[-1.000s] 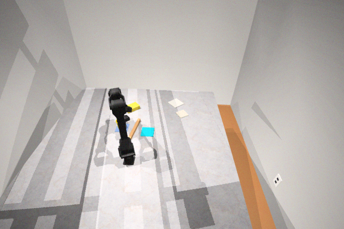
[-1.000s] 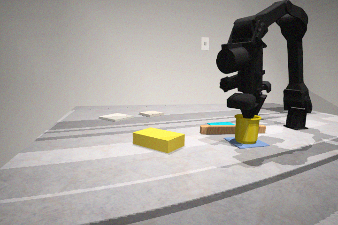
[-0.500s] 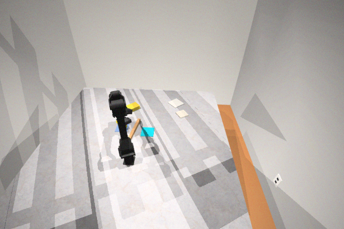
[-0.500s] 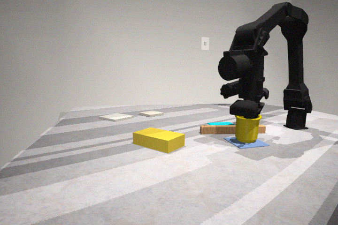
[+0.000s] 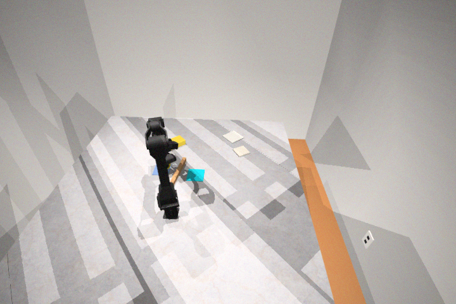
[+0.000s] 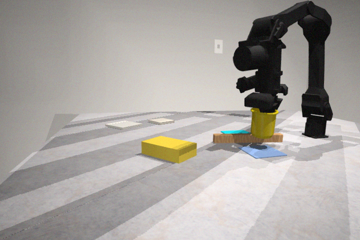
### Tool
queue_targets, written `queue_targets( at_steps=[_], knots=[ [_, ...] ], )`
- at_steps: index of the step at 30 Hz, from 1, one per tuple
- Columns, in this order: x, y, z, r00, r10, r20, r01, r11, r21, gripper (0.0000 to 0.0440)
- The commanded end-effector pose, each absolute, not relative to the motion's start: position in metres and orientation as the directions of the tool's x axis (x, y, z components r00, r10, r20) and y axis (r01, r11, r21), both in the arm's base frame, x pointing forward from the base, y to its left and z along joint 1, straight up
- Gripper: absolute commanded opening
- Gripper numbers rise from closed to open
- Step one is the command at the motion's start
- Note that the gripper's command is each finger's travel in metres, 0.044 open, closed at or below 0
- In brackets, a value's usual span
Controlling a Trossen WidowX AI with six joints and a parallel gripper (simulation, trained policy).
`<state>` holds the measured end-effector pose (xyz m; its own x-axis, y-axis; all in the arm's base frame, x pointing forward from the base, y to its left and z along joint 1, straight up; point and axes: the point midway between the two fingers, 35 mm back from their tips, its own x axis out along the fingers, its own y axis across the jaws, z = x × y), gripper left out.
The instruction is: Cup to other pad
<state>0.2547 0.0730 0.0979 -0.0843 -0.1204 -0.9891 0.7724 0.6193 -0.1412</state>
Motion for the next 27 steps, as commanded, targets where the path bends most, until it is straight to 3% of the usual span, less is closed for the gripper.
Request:
queue_targets(
  at_steps=[1,27],
  knots=[
    [0.255,0.069,0.11,-0.064,-0.105,-0.992,0.798,0.591,-0.114,0.0019],
    [0.273,0.009,0.144,0.086,-0.09,-0.992,0.92,0.389,0.044,0.0]
  ],
)
